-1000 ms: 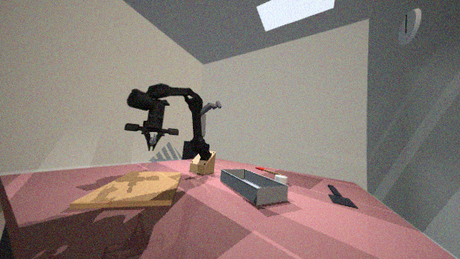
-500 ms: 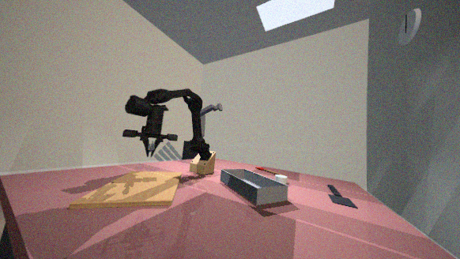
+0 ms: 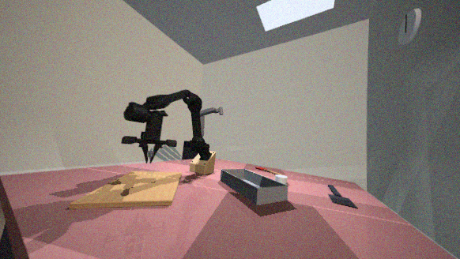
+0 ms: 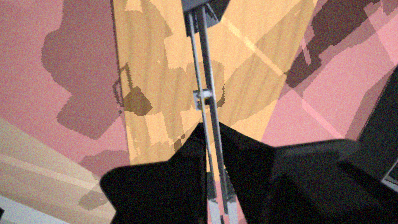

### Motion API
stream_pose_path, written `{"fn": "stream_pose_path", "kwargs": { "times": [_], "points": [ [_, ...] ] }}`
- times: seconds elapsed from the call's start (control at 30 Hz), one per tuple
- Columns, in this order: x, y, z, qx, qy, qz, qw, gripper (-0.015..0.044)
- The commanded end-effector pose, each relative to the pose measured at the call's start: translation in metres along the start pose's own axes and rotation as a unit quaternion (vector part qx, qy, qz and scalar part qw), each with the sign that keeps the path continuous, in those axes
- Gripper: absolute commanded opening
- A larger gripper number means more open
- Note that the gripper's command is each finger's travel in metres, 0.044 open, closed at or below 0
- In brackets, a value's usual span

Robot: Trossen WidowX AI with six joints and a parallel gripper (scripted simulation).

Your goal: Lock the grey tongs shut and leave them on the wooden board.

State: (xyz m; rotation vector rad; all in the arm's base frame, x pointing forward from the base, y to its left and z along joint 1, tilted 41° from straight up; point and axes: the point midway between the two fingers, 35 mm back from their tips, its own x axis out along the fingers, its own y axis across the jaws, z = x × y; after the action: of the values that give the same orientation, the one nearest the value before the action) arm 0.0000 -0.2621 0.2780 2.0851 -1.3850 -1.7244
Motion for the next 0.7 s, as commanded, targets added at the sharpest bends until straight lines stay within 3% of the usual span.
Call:
{"fn": "stream_pose_path", "kwargs": {
  "times": [0.0, 0.67],
  "points": [
    [0.008, -0.001, 0.0, -0.002, 0.001, -0.003, 1.0, -0.015],
    [0.041, -0.004, 0.003, -0.003, 0.0, -0.003, 1.0, -0.015]
  ]
}}
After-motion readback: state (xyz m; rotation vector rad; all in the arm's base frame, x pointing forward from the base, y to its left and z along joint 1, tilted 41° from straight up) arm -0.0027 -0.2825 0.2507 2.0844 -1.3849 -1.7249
